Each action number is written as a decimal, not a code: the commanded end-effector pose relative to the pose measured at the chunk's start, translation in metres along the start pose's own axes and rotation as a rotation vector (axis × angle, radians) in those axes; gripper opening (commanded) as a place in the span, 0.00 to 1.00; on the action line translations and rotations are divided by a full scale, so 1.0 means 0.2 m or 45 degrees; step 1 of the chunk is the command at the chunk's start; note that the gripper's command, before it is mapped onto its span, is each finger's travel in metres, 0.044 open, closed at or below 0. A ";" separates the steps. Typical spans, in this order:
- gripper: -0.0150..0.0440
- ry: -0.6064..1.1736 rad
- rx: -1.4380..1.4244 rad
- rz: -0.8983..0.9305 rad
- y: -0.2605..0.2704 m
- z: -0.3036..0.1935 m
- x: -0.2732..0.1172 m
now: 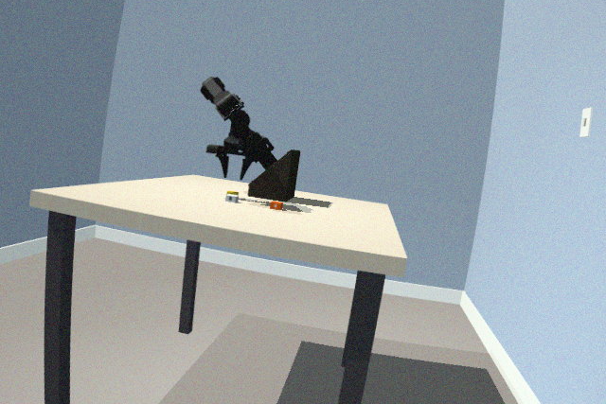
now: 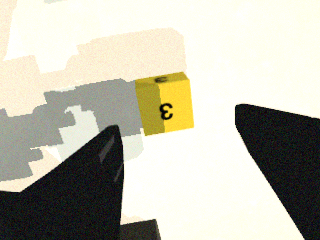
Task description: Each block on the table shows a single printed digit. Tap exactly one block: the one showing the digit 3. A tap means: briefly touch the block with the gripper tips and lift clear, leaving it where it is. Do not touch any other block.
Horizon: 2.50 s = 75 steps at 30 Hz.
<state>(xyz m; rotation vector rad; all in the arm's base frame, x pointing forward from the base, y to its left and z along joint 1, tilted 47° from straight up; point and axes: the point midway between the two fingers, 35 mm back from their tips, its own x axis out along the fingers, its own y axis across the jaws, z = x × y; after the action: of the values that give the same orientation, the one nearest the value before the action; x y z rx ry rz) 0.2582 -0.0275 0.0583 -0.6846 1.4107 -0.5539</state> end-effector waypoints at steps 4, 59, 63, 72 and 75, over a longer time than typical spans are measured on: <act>0.31 -0.004 -0.013 -0.012 0.00 -0.02 0.09; 0.64 -0.022 -0.028 0.067 0.47 0.16 -0.10; 0.82 -0.016 -0.032 0.077 0.78 0.16 -0.20; 0.93 -0.006 -0.012 0.016 1.38 -0.06 -0.33; 0.93 -0.006 -0.010 0.013 1.40 -0.08 -0.33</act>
<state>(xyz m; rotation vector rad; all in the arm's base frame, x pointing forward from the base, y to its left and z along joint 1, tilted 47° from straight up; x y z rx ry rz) 0.2315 0.1980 -0.0877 -0.7015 1.4199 -0.5139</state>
